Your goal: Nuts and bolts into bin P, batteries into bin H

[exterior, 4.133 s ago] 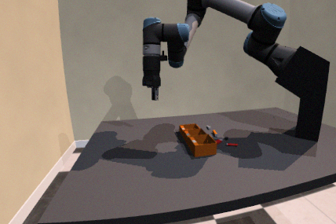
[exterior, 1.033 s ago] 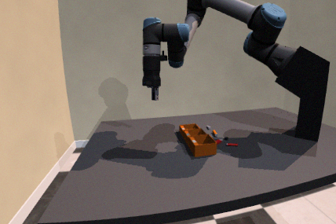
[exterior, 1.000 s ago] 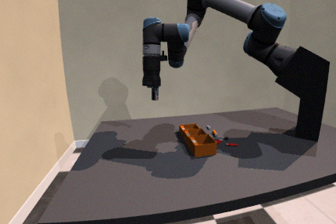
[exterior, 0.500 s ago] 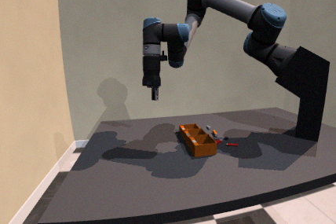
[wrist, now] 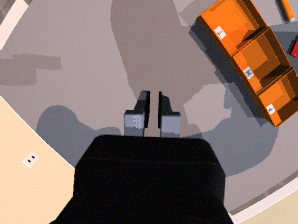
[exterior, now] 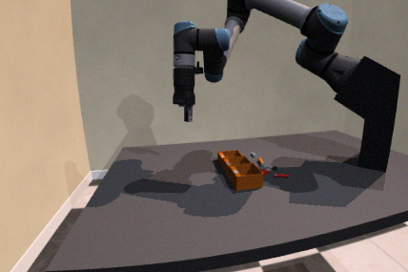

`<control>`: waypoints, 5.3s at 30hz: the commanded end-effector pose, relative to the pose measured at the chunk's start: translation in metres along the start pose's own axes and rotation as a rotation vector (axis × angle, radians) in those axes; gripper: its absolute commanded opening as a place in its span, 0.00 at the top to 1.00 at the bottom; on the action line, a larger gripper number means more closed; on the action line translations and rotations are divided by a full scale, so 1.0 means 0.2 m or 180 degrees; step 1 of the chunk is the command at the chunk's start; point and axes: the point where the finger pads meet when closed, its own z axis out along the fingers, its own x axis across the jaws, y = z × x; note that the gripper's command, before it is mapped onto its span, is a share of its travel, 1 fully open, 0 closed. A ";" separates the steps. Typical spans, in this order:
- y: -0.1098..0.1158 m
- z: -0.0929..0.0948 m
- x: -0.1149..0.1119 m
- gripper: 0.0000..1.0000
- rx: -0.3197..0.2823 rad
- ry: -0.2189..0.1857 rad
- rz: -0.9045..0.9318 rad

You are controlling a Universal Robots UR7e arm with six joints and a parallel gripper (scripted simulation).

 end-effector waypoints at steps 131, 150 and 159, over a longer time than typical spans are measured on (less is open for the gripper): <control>-0.50 0.44 0.59 0.69 0.0257 0.0395 -0.4049; -0.50 0.44 0.59 0.69 0.0238 0.0415 -0.4778; -0.50 0.44 0.59 0.69 0.0225 0.0420 -0.5116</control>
